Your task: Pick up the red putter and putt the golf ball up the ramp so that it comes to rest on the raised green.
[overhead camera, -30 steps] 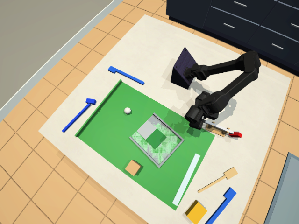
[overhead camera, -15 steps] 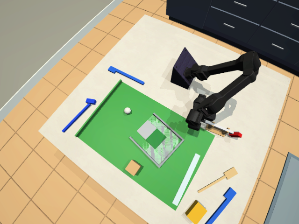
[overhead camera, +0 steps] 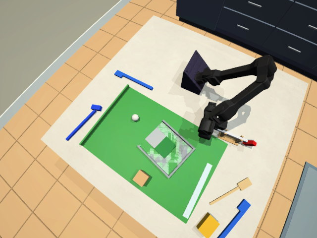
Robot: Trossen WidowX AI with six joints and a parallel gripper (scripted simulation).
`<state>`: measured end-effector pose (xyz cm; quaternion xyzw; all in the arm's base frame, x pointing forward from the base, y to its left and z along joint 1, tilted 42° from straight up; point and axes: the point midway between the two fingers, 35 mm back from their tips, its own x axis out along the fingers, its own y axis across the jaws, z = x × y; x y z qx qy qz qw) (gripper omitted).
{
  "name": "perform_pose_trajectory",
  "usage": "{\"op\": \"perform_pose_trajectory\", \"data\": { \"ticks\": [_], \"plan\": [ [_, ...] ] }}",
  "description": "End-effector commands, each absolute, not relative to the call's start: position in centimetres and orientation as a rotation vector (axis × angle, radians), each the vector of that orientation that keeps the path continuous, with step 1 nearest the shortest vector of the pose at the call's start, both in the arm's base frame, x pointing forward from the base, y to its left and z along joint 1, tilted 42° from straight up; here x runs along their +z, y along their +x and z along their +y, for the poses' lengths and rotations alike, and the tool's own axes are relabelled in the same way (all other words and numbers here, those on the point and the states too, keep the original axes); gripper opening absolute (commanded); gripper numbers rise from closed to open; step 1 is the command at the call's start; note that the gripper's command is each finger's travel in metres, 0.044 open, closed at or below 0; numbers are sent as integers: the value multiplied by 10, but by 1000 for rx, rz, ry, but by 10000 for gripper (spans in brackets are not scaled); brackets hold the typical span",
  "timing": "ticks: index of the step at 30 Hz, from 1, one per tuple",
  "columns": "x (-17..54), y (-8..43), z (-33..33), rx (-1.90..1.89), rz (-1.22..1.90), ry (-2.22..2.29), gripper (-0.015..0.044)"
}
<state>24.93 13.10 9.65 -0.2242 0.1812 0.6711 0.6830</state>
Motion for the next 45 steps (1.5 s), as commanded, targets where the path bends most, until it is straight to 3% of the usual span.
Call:
{"op": "perform_pose_trajectory", "data": {
  "ticks": [1, 2, 17, 24, 45],
  "plan": [
    [92, 249, 135, 1505, 409, -495, 440],
    [92, 249, 135, 1505, 409, -495, 440],
    [95, 249, 133, 1506, 406, -502, 46],
    [95, 249, 133, 1506, 406, -502, 0],
    [158, 248, 73, 1504, 416, -506, 0]
  ]
}}
